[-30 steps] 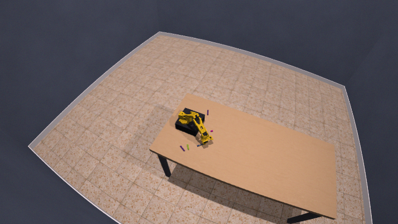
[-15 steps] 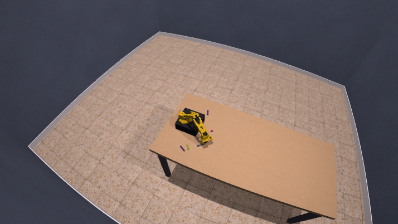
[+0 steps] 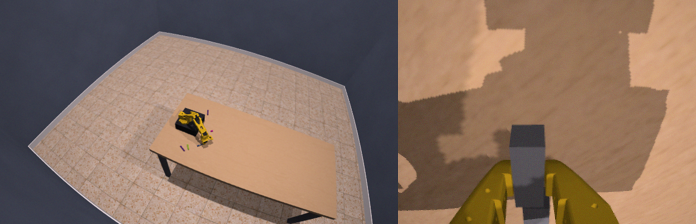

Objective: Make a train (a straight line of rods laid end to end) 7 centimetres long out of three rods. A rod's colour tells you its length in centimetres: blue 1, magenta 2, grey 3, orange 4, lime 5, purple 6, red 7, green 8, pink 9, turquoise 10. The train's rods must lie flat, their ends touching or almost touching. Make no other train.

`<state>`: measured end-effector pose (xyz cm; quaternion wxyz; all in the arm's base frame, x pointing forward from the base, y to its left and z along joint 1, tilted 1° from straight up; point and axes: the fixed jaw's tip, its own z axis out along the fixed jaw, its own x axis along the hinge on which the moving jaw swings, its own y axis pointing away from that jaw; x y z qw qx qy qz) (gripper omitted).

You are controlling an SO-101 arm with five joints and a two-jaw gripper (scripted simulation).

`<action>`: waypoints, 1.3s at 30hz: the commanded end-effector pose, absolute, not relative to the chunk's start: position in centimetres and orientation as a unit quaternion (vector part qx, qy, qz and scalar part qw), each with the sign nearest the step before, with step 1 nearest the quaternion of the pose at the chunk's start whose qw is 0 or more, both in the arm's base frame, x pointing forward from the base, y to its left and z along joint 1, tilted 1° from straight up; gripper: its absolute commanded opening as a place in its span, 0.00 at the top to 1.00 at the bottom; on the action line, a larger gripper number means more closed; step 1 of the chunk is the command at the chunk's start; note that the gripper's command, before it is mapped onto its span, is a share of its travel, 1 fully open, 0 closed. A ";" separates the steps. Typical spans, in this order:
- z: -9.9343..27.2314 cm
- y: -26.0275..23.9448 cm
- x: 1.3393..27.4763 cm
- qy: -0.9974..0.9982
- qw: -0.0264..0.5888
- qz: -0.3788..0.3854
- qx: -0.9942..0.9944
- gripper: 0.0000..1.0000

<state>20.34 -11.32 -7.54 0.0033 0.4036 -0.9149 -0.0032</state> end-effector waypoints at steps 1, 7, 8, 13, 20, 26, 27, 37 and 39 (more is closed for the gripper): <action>-7.6 -11.4 20.1 -0.915 0.003 -0.004 0.404 1.00; -7.6 -11.4 20.1 -0.915 0.003 -0.004 0.404 1.00; -7.6 -11.4 20.1 -0.915 0.003 -0.004 0.404 1.00; -7.6 -11.4 20.1 -0.915 0.003 -0.004 0.404 0.97; -7.6 -11.4 20.1 -0.915 0.003 -0.004 0.404 0.95; -7.6 -11.4 20.1 -0.915 0.003 -0.004 0.404 0.94; -7.6 -11.4 20.1 -0.915 0.003 -0.004 0.404 0.94; -7.6 -11.4 20.1 -0.915 0.003 -0.004 0.404 0.91; -7.6 -11.4 20.1 -0.915 0.003 -0.004 0.404 0.89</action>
